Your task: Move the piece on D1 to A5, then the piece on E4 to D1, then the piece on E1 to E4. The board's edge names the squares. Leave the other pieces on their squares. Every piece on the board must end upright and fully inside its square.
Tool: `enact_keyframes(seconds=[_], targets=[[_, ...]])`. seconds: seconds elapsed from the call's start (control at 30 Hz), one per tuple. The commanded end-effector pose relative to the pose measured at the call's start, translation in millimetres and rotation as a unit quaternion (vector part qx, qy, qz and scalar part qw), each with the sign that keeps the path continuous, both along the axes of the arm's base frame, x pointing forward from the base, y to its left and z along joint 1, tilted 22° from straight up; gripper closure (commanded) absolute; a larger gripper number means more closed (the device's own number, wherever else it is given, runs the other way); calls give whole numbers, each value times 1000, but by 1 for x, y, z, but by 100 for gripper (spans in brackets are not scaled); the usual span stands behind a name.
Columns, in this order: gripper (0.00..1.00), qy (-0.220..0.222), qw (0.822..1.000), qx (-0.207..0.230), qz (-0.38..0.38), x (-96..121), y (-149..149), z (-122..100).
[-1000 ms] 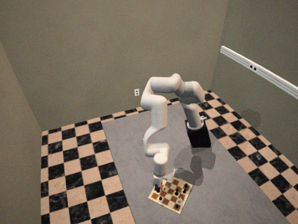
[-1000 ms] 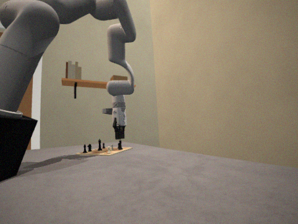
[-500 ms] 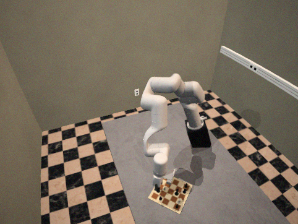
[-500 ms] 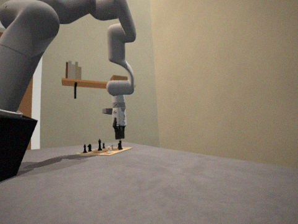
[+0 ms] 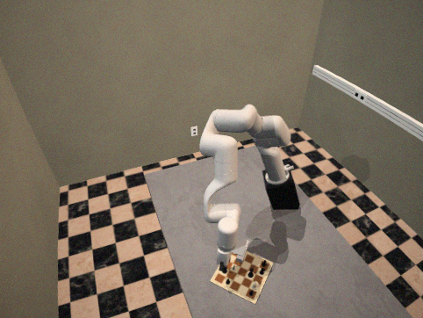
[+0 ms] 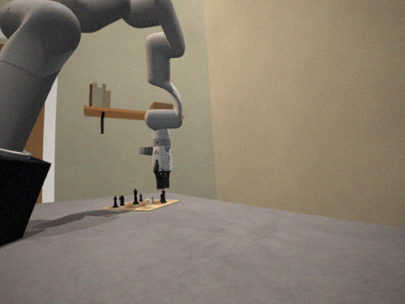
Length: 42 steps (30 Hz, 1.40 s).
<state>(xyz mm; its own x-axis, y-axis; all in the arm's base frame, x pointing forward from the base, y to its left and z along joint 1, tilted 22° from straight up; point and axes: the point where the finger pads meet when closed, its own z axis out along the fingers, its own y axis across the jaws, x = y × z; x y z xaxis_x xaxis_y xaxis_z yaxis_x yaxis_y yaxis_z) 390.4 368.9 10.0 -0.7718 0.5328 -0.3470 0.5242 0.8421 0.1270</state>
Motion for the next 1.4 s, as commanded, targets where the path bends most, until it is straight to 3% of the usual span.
enact_keyframes(seconds=[0.0,1.37], targets=[[57,-1,1000,2,1,0,2,2],[57,-1,1000,2,1,2,2,-2]])
